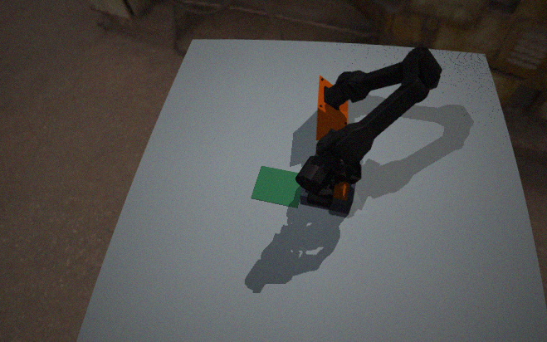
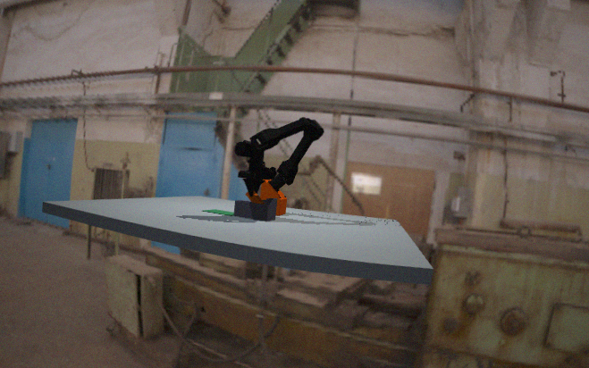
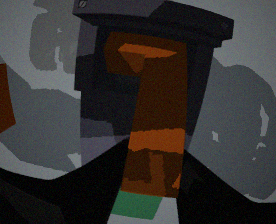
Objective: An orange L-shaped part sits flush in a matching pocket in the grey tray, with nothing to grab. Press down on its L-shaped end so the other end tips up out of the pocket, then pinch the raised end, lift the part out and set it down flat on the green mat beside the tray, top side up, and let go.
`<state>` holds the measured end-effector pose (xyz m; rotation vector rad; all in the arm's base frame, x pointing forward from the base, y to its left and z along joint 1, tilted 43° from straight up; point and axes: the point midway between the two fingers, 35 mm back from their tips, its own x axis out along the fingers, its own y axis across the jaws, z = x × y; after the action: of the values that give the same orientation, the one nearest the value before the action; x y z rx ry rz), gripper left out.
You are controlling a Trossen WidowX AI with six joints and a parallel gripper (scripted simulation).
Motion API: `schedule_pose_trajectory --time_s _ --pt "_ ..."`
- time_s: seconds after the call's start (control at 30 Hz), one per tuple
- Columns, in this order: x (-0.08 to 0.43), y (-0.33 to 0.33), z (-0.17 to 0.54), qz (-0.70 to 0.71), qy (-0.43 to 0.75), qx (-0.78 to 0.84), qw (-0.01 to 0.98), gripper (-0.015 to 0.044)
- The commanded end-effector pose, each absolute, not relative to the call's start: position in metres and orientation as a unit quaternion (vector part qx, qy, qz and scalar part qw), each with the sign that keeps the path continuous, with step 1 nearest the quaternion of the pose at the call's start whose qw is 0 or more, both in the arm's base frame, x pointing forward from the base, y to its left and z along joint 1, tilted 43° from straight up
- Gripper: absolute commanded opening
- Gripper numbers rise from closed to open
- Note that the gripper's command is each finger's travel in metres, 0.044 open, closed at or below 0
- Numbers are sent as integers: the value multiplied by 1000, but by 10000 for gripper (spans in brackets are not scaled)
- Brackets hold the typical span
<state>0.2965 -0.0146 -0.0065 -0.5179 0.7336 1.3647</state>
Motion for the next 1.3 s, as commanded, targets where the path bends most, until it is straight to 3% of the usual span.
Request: schedule_pose_trajectory --time_s 0.0,1.27 --pt "298 -20 0 608 325 -236 685 0" --pt "295 -61 43 607 327 -236 685 0"
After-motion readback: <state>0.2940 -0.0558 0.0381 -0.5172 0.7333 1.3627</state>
